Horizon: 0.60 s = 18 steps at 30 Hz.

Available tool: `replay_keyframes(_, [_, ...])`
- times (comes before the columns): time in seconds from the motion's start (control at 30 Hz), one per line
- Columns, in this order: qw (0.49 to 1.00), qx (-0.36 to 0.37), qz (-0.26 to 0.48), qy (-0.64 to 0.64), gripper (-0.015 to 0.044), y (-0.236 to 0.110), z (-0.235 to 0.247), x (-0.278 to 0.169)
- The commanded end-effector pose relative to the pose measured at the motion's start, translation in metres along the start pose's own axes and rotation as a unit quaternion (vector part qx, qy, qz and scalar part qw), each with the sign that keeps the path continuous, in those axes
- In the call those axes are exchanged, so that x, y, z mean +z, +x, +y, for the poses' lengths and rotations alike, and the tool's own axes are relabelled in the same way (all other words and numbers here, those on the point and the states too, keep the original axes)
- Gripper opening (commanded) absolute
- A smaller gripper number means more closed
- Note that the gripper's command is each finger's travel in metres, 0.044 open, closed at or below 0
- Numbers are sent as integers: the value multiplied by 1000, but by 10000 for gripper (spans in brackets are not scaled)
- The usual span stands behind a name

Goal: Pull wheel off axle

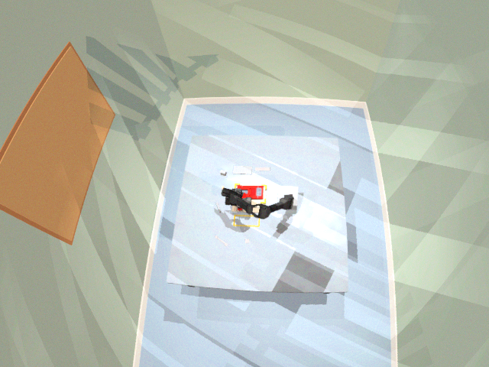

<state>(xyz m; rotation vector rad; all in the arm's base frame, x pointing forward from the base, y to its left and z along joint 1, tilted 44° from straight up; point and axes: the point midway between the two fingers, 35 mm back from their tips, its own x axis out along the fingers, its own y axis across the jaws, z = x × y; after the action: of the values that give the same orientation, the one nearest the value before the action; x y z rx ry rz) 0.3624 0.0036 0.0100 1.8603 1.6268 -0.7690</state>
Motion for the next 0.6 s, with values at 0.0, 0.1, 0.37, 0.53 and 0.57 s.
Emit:
replay_keyframes(0.0, [1000,2,-1,1,0,-4,0,1])
replay_keyframes(0.1, [1000,2,-1,2,0,-5,0,1])
replay_keyframes(0.37, [1000,3,-1,2,0,-8,0,1])
replay_keyframes(0.53, [1000,3,-1,2,0,-10,0,1])
replay_keyframes(0.57, [1000,3,-1,2,0,-10,0,1])
